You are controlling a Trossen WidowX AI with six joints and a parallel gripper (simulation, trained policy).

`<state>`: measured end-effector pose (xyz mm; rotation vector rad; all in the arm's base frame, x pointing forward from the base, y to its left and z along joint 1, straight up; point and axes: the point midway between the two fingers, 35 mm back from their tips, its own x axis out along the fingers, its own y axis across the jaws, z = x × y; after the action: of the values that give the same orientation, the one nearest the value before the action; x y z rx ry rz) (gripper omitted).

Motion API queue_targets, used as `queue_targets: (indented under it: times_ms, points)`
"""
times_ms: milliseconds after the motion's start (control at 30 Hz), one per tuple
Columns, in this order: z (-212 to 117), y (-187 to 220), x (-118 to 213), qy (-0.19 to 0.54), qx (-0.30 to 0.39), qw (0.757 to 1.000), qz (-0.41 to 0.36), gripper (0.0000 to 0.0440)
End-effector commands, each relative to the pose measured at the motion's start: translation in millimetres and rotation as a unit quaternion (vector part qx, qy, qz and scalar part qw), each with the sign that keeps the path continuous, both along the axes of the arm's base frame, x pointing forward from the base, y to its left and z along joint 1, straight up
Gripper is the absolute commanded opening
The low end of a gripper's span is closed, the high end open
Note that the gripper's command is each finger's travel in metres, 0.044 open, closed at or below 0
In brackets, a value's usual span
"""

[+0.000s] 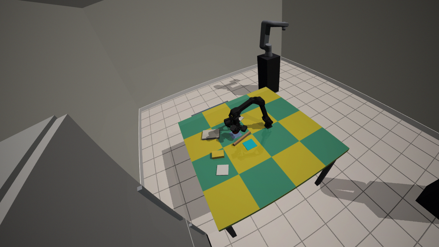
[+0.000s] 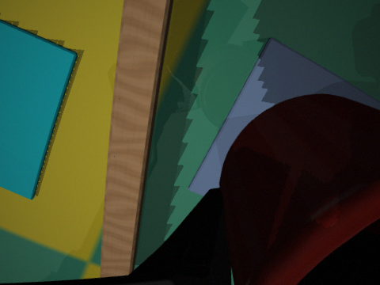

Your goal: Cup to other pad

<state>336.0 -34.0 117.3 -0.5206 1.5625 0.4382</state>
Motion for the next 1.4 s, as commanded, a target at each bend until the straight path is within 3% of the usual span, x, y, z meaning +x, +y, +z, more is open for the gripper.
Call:
queue_targets:
  times_ms: [0, 733, 1367]
  points:
    - [8, 12, 3, -0.011, 0.004, 1.000, 0.011, 0.0000]
    - [18, 94, 7, -0.059, 0.013, 0.995, 0.078, 0.0001]
    - [-5, 149, -16, -0.071, 0.019, 0.991, 0.108, 0.0000]
